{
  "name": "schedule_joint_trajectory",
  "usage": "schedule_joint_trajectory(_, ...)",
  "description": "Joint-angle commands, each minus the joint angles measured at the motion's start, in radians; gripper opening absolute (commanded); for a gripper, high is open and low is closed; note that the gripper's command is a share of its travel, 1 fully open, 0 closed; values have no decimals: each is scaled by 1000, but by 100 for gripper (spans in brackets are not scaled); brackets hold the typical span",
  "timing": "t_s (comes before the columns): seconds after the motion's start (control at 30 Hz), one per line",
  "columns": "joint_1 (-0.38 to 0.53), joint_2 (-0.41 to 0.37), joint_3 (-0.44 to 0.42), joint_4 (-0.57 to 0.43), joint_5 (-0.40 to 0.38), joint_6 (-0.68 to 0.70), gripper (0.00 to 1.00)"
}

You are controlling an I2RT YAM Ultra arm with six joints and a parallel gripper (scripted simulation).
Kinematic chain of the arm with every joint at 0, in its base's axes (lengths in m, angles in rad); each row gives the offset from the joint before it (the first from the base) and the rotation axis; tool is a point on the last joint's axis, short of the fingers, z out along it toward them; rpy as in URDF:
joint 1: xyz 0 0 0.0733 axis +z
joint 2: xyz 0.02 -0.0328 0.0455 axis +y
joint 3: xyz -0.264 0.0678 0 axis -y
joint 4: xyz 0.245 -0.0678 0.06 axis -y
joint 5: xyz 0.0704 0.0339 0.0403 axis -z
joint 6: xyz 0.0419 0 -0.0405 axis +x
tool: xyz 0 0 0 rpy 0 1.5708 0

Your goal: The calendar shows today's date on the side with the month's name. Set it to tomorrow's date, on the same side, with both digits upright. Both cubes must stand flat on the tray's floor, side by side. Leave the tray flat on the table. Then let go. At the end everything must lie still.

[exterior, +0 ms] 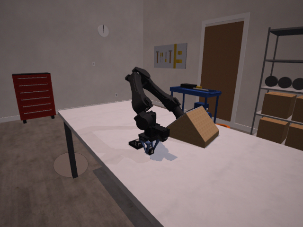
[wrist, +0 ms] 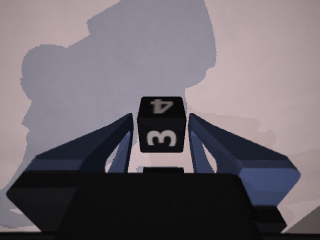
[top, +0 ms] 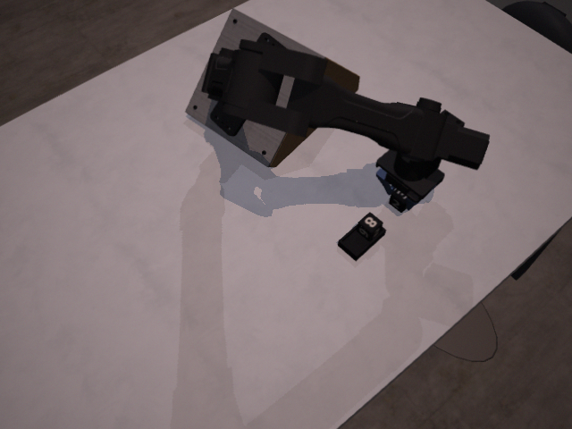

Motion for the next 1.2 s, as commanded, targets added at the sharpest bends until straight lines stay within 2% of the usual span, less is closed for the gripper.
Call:
schedule_joint_trajectory(0.0,8,-5,1,5,0,-5,47)
schedule_joint_trajectory(1.13,8,-5,1,5,0,-6,47)
schedule_joint_trajectory(1.17,8,-5,1,5,0,-6,27)
